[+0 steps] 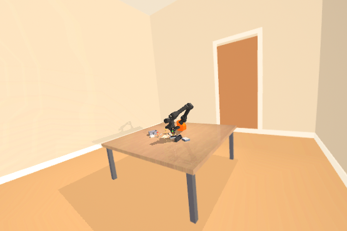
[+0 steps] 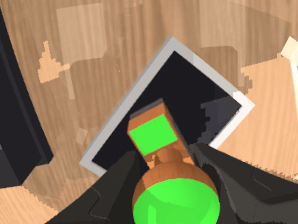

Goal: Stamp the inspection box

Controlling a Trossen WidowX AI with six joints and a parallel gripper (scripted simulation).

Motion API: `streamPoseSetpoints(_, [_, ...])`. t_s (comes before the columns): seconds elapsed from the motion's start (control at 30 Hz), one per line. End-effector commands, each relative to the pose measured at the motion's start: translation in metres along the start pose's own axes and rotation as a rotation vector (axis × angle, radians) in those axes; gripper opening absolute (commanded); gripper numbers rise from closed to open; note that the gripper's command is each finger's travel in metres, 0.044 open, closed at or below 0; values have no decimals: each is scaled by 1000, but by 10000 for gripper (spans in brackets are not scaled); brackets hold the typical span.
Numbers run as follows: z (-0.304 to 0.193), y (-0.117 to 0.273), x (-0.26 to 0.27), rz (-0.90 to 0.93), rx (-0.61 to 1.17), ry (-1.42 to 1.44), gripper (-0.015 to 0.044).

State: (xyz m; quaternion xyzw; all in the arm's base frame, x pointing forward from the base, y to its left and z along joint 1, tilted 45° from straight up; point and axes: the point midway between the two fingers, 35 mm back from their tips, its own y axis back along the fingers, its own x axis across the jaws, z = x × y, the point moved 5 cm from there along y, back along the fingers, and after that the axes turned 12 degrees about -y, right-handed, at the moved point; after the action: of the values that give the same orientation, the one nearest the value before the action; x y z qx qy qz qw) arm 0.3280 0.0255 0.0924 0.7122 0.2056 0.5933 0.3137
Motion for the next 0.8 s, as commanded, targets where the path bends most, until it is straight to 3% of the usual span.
streamPoseSetpoints(0.0, [-1,-5,-2,3,9,-9,0])
streamPoseSetpoints(0.77, [-2,-9,-2,3,9,0,0])
